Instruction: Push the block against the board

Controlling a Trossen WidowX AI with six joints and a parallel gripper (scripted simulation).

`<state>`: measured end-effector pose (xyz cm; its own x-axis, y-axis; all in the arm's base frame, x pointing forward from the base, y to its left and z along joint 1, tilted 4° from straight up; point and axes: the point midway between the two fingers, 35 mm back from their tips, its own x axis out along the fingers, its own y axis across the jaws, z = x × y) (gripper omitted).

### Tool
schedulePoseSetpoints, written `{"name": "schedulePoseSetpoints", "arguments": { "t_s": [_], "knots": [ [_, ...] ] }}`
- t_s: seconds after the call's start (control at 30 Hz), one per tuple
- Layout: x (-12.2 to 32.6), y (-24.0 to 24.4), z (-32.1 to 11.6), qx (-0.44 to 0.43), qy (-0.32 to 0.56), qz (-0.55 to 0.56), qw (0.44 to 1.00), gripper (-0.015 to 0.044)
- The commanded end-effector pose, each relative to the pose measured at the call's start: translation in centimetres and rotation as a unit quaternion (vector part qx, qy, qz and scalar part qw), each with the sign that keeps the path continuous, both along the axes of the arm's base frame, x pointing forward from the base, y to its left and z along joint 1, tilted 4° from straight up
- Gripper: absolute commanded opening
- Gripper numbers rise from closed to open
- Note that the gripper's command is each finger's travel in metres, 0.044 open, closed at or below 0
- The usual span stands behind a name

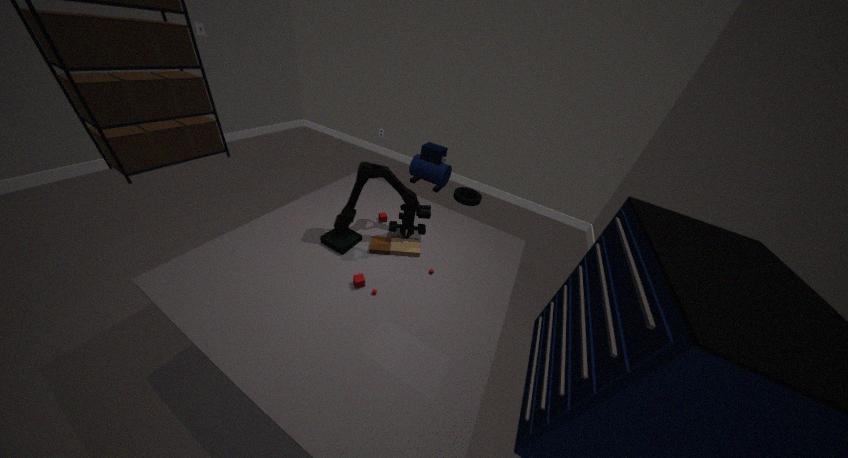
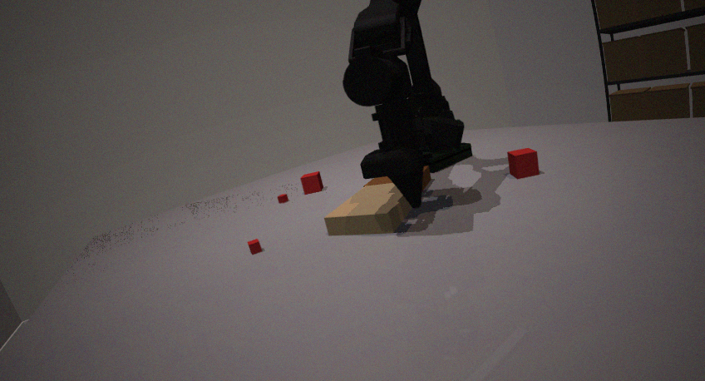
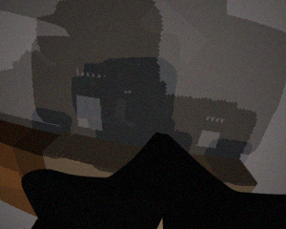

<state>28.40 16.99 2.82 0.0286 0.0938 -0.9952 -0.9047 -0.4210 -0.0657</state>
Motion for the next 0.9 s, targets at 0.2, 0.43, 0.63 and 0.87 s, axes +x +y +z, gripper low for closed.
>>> {"name": "schedulePoseSetpoints", "arguments": {
  "t_s": [0.2, 0.43, 0.63, 0.87],
  "knots": [
    [0.5, -1.2, -0.2, -0.004, -0.001, 0.000, 1.000, 0.0000],
    [0.2, -0.2, -0.1, -0.004, -0.001, 0.000, 1.000, 0.0000],
    [-0.2, 0.7, -0.1, -0.003, -0.001, 0.000, 1.000, 0.0000],
    [-0.7, 1.7, 0.0, -0.003, -0.001, 0.000, 1.000, 0.0000]
  ]
}}
